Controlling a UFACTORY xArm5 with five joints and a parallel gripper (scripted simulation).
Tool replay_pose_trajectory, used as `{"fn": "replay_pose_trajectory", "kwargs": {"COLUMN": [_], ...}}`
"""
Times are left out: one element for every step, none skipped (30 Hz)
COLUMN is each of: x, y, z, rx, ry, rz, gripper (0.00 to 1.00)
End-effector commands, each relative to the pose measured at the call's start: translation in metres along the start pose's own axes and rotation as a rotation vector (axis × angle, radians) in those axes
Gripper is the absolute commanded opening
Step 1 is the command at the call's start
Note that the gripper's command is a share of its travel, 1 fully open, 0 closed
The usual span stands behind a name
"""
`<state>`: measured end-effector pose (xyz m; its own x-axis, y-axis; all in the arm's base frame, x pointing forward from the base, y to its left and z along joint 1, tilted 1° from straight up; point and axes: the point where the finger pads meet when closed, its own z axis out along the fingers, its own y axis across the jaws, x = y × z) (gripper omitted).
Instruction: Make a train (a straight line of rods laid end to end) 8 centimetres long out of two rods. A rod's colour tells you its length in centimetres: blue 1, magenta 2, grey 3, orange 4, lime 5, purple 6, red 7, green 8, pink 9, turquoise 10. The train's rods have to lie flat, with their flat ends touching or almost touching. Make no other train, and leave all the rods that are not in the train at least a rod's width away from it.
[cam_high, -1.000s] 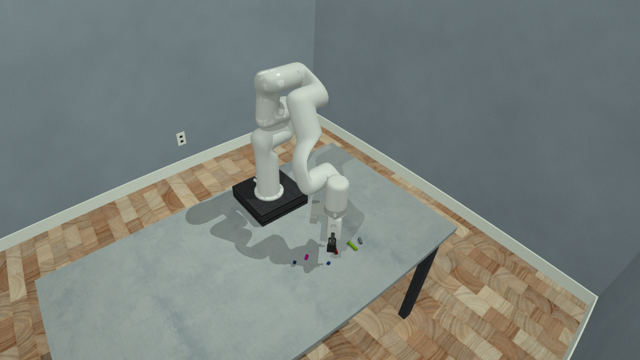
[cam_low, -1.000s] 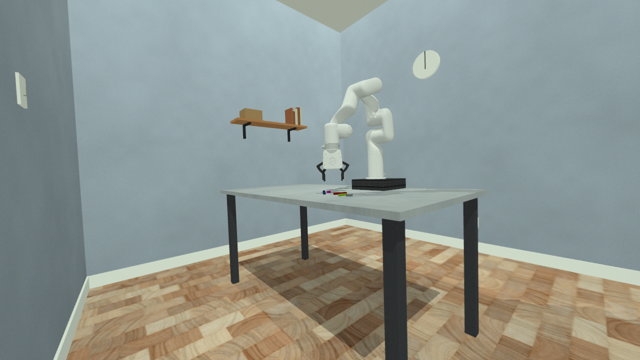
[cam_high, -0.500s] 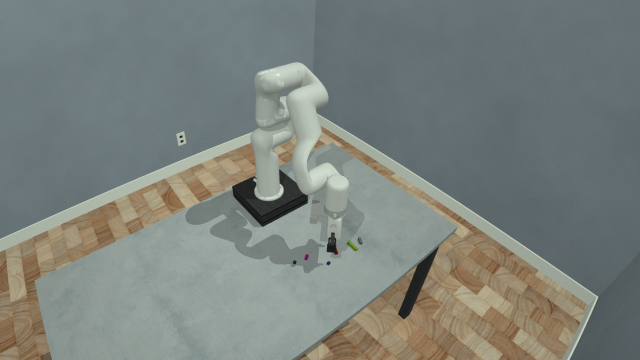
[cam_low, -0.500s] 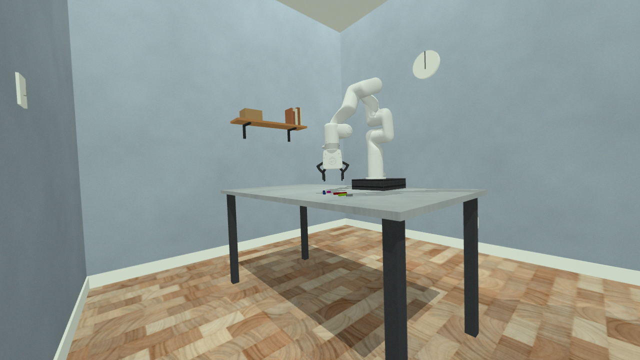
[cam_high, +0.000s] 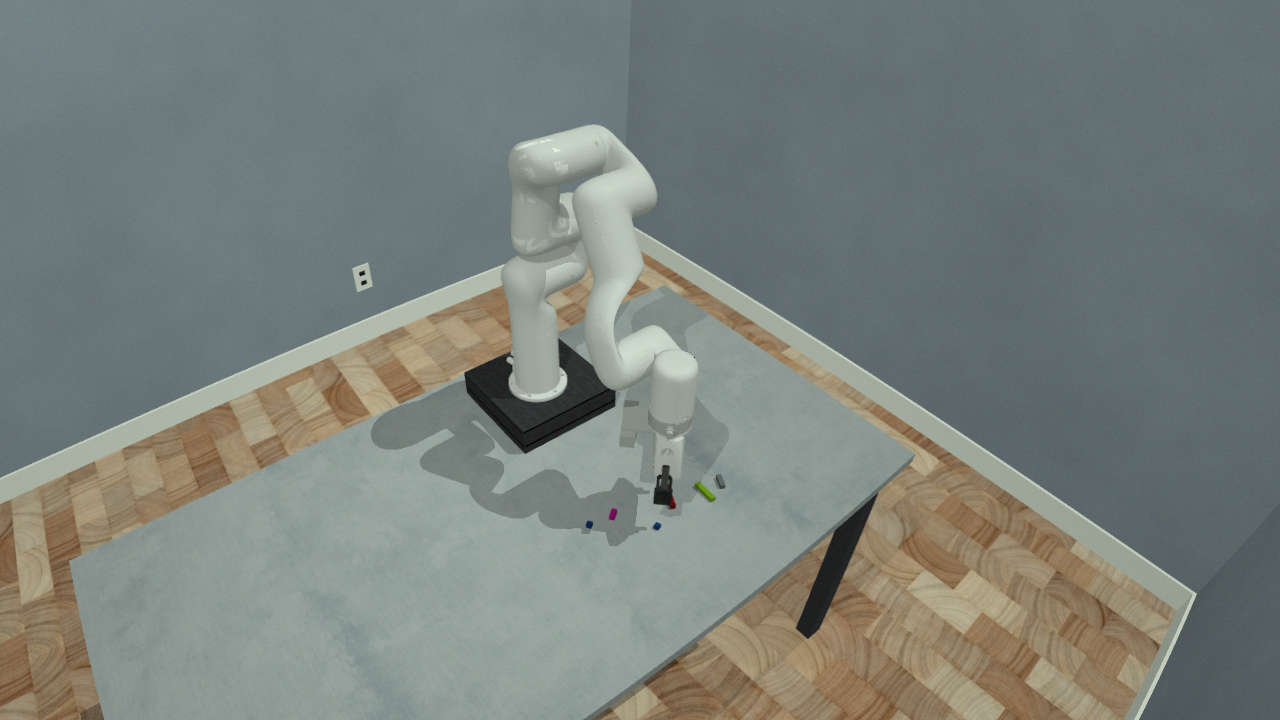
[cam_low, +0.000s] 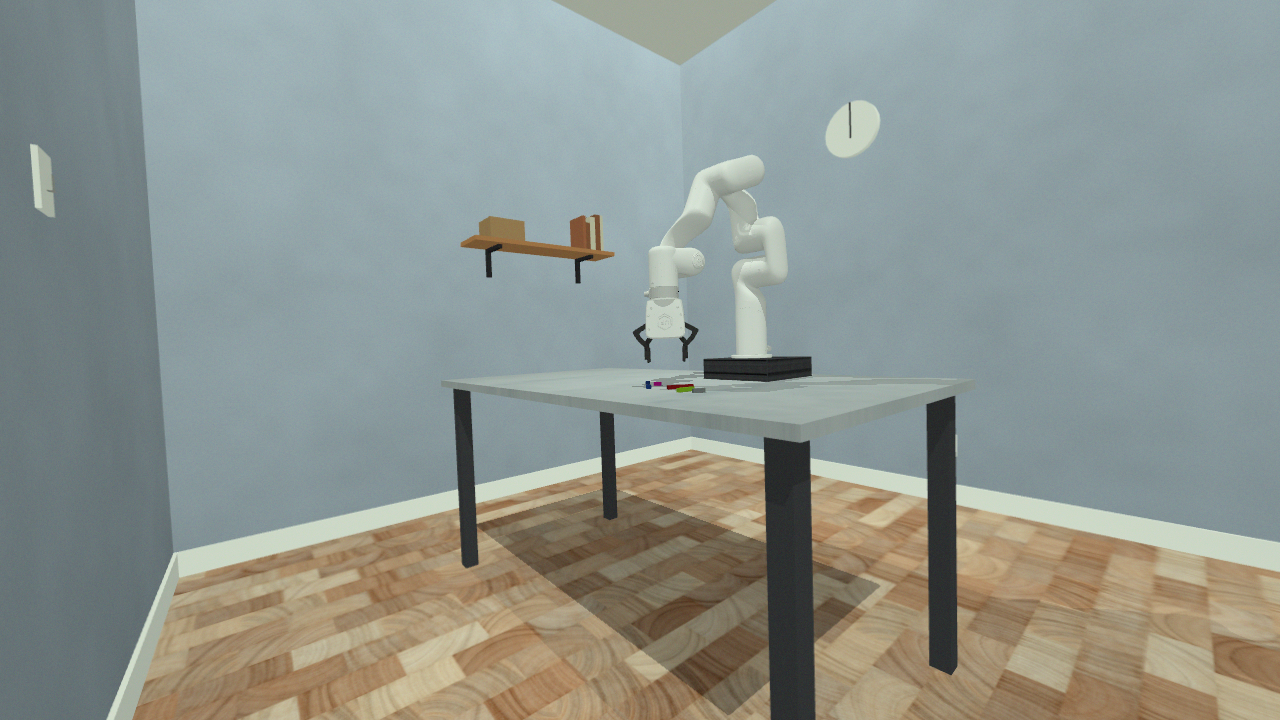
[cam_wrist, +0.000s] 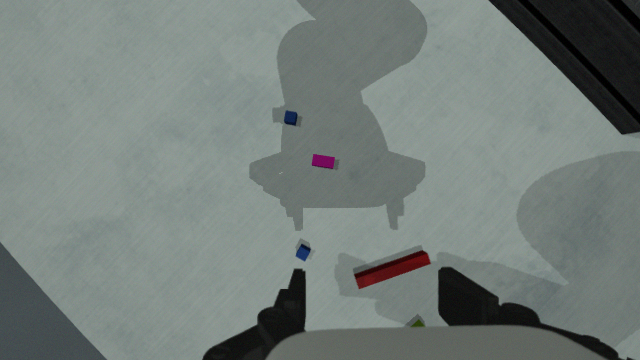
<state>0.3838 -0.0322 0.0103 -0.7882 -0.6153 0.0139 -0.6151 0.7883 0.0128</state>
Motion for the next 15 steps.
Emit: {"fn": "replay_pose_trajectory", "kwargs": {"x": [-0.0010,-0.0010,-0.0010,-0.0010,-0.0010,-0.0010,-0.0010,-0.0010,-0.0010,-0.0010,-0.0010,-0.0009,-0.0009,-0.0009,-0.0009], "y": [-0.0009,-0.0009,-0.0009,-0.0009,-0.0009,-0.0009,-0.0009,-0.0009,-0.0009,-0.0009,-0.0009,-0.0009,-0.0009,-0.0009,-0.0009], "z": [-0.0010,-0.0010,-0.0010,-0.0010,-0.0010,-0.0010,-0.0010,-0.0010,-0.0010,-0.0010,-0.0010,-0.0010,-0.0010,-0.0010,-0.0010], "rx": [0.002,0.002,0.002,0.002,0.002,0.002,0.002,0.002,0.002,0.002,0.002,0.002,0.002,0.002,0.002], "ry": [-0.002,-0.002,-0.002,-0.002,-0.002,-0.002,-0.002,-0.002,-0.002,-0.002,-0.002,-0.002,-0.002,-0.002,-0.003], "rz": [0.000,0.000,0.000,0.000,0.000,0.000,0.000,0.001,0.001,0.001,0.002,0.005,0.010,0.017,0.027], "gripper": [1.00,1.00,1.00,1.00,1.00,1.00,1.00,1.00,1.00,1.00,1.00,1.00,1.00,1.00,1.00]}}
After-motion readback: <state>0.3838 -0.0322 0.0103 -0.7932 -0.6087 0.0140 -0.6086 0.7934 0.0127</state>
